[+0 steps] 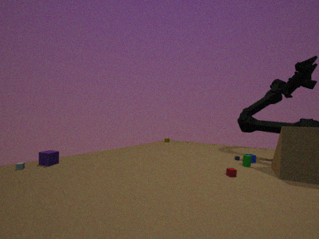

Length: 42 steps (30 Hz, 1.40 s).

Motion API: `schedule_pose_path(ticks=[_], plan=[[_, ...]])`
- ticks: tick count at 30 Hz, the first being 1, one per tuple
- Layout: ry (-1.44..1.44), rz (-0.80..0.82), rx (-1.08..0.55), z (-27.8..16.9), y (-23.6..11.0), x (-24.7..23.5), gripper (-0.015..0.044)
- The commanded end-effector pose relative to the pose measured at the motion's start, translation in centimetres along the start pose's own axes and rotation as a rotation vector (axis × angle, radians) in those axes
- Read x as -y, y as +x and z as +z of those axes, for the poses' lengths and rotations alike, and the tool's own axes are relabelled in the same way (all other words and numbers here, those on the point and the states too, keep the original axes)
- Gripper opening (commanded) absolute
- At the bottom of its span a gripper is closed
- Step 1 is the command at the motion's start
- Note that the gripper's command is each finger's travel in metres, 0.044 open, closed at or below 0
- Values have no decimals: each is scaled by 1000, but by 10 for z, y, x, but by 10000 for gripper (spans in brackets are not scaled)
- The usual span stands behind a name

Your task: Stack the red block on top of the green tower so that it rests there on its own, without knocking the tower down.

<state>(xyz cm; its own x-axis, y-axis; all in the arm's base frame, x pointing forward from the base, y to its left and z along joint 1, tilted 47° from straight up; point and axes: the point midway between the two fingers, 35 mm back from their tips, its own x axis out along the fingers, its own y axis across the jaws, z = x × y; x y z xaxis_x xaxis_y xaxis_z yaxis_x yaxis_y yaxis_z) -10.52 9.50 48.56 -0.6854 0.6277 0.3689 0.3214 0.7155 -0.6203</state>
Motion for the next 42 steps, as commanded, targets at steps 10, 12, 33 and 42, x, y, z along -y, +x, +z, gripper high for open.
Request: schedule_pose_path(ticks=[10,12,33,42], plan=[[87,205,9,25,34,-33,440],[109,272,7,31,44,-45,440],[443,1004,-263,48,76,-238,440],[545,1270,-447,38,44,-318,440]])
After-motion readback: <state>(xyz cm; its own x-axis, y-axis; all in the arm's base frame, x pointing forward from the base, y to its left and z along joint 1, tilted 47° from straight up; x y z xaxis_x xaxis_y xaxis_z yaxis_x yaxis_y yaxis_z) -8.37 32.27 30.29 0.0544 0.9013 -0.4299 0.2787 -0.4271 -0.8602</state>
